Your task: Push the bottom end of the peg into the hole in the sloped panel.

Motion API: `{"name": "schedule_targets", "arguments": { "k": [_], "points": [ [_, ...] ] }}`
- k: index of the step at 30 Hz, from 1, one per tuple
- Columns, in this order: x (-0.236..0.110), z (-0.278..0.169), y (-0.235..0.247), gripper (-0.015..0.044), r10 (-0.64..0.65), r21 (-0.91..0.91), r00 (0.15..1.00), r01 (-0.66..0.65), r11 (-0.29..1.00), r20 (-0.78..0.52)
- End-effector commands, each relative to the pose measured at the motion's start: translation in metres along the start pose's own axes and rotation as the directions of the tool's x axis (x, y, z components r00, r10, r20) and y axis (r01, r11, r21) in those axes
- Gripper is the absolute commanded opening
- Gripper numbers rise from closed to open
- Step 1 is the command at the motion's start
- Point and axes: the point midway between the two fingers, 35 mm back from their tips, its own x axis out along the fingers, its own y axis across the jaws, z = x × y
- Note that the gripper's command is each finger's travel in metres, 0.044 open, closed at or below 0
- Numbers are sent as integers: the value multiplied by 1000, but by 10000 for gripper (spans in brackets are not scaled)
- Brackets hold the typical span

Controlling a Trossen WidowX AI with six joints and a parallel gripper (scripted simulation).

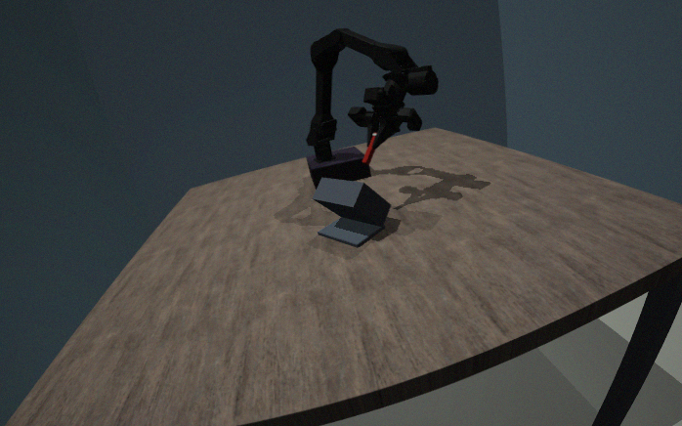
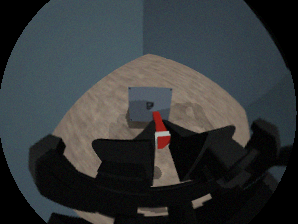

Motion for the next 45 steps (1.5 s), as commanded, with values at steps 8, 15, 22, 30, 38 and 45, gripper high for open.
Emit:
{"name": "schedule_targets", "arguments": {
  "k": [8,15,22,30,38,45],
  "points": [
    [17,0,3,0,8,39,1000,-9,999,21],
    [28,0,5,0,16,65,999,-18,998,33],
    [35,0,5,0,22,83,999,-25,996,42],
    [40,-1,6,0,26,95,998,-31,995,51],
    [48,-1,6,0,26,96,998,-31,995,52],
    [58,0,7,0,27,96,998,-32,995,53]
  ]
}}
